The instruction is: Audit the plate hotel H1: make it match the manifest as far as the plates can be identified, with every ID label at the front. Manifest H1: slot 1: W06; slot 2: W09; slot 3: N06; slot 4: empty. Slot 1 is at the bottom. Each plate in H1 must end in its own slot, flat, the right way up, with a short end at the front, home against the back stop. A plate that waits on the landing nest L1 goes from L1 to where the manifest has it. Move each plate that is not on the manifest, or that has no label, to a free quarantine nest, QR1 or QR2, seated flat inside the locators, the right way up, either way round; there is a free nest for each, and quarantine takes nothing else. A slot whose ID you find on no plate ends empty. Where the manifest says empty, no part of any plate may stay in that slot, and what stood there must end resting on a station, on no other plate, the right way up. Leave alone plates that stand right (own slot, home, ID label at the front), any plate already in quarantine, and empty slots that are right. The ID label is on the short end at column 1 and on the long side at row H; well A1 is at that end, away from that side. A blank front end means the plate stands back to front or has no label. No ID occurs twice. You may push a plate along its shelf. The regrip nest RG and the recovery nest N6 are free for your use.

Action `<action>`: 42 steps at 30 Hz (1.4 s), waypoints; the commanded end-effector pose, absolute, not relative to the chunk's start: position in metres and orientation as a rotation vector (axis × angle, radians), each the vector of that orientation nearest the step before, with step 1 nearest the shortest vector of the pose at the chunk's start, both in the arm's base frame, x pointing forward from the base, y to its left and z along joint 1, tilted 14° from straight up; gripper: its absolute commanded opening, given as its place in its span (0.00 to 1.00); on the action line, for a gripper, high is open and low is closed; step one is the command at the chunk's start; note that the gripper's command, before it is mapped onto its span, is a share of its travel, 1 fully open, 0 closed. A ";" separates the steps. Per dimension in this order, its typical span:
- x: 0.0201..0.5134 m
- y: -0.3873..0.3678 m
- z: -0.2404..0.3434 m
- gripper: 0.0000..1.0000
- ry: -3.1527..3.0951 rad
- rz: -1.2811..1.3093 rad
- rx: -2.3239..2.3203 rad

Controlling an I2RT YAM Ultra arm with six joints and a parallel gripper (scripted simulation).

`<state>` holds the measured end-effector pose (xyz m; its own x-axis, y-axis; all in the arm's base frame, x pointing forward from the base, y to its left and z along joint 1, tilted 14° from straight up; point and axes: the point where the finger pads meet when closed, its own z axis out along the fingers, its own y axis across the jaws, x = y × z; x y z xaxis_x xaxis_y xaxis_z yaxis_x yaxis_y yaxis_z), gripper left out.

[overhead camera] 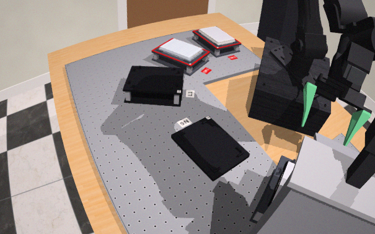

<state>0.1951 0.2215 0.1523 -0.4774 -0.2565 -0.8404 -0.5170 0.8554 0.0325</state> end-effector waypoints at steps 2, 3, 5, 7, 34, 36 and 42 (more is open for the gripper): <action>0.201 0.225 0.137 1.00 2.081 0.353 -0.558; 0.201 0.226 0.134 1.00 2.081 0.353 -0.558; 0.201 0.226 0.134 1.00 2.081 0.353 -0.558; 0.202 0.227 0.127 1.00 2.081 0.353 -0.558; 0.211 0.240 0.121 1.00 2.029 0.406 -0.524; 0.211 0.240 0.121 1.00 2.029 0.406 -0.524; 0.211 0.240 0.121 1.00 2.029 0.406 -0.524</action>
